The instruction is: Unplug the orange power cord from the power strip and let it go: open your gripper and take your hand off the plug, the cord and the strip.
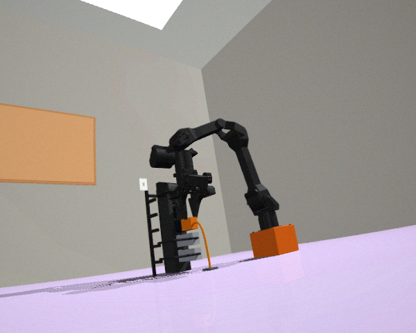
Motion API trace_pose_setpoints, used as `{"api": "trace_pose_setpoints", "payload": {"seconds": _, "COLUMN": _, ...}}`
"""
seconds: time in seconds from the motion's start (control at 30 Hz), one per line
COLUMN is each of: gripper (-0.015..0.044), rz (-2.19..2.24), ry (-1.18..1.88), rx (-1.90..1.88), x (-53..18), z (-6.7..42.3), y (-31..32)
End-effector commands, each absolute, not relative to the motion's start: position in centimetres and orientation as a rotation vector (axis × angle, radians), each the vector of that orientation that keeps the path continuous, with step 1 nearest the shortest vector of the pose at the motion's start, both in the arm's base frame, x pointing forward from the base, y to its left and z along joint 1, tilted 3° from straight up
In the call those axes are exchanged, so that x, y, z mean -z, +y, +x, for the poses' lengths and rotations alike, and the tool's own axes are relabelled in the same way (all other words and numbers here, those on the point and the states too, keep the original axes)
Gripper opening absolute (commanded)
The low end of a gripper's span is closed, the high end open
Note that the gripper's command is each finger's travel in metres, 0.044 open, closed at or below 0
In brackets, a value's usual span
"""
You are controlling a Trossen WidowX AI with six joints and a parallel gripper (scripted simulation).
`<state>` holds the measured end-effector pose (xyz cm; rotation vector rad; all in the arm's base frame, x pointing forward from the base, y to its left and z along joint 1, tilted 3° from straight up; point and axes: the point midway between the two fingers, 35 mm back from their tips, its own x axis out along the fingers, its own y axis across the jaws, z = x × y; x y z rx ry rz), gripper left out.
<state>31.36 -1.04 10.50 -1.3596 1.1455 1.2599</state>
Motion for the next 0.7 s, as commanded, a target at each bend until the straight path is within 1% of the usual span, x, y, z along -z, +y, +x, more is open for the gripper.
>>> {"api": "trace_pose_setpoints", "payload": {"seconds": 0.0, "gripper": 0.016, "rz": -1.364, "ry": 1.148, "rx": -1.266, "x": -9.87, "z": 31.3, "y": -1.14}}
{"api": "trace_pose_setpoints", "payload": {"seconds": 0.1, "gripper": 0.016, "rz": -1.364, "ry": 1.148, "rx": -1.266, "x": -9.77, "z": 31.31, "y": -1.14}}
{"api": "trace_pose_setpoints", "payload": {"seconds": 0.23, "gripper": 0.0055, "rz": -1.358, "ry": 1.148, "rx": -1.262, "x": -10.0, "z": 31.32, "y": -1.07}}
{"api": "trace_pose_setpoints", "payload": {"seconds": 0.5, "gripper": 0.0002, "rz": -1.358, "ry": 1.148, "rx": -1.262, "x": -10.0, "z": 31.32, "y": -1.07}}
{"api": "trace_pose_setpoints", "payload": {"seconds": 0.67, "gripper": 0.0, "rz": -1.358, "ry": 1.147, "rx": -1.263, "x": -9.98, "z": 31.32, "y": -0.67}}
